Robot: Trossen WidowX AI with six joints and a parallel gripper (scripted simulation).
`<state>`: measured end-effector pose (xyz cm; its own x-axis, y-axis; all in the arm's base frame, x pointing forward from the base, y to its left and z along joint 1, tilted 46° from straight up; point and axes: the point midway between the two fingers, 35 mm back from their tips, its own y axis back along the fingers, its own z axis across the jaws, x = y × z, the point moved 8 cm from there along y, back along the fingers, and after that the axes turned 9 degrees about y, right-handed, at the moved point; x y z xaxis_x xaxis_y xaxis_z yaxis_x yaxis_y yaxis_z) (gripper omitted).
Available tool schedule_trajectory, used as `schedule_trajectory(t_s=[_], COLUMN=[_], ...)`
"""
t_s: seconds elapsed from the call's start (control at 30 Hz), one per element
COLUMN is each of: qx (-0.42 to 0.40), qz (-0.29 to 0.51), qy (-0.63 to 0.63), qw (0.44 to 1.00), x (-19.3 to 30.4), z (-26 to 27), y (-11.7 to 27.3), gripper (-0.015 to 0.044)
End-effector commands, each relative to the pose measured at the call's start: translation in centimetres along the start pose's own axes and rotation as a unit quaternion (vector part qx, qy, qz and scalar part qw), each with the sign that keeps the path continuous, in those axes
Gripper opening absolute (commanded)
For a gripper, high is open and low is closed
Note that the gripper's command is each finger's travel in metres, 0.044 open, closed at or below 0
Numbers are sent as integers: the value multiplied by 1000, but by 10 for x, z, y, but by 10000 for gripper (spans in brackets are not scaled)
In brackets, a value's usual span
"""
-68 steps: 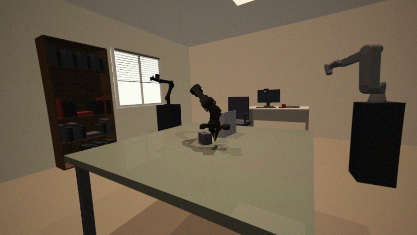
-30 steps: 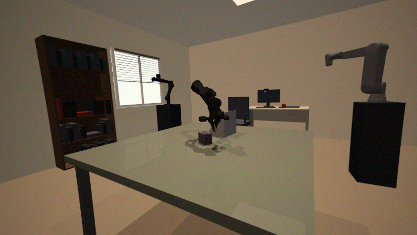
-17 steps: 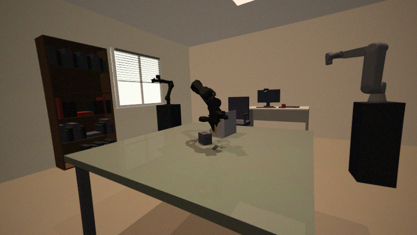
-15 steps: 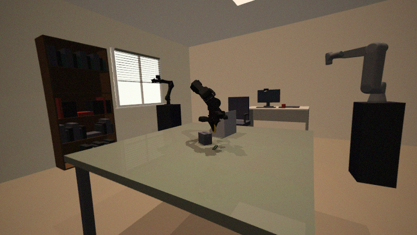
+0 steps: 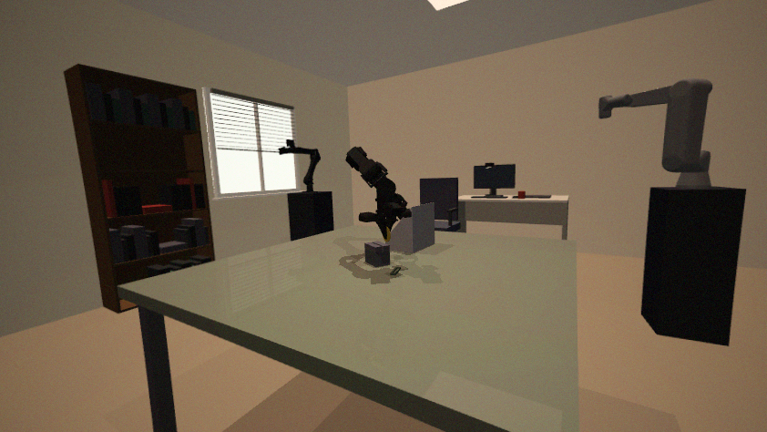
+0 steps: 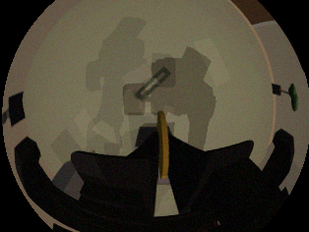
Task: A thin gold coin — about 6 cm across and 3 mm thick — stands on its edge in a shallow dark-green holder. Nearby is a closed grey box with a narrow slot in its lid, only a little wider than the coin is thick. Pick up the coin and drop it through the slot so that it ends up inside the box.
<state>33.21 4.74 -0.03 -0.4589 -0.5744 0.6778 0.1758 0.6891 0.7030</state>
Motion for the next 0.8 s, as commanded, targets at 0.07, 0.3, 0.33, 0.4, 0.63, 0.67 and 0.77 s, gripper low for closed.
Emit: schedule_trajectory(t_s=[0.07, 0.3, 0.33, 0.4, 0.63, 0.67, 0.77], qx=[3, 3, 3, 3, 3, 3, 3], qz=[2, 2, 2, 3, 3, 3, 4], qy=[2, 2, 2, 2, 2, 2, 2], qw=[1000, 1000, 1000, 1000, 1000, 1000, 1000], x=[15, 33, 36, 41, 59, 61, 69], z=[1, 3, 4, 5, 9, 9, 12], y=[0, 0, 0, 0, -1, -2, -2], gripper=[0, 0, 0, 0, 0, 0, 0])
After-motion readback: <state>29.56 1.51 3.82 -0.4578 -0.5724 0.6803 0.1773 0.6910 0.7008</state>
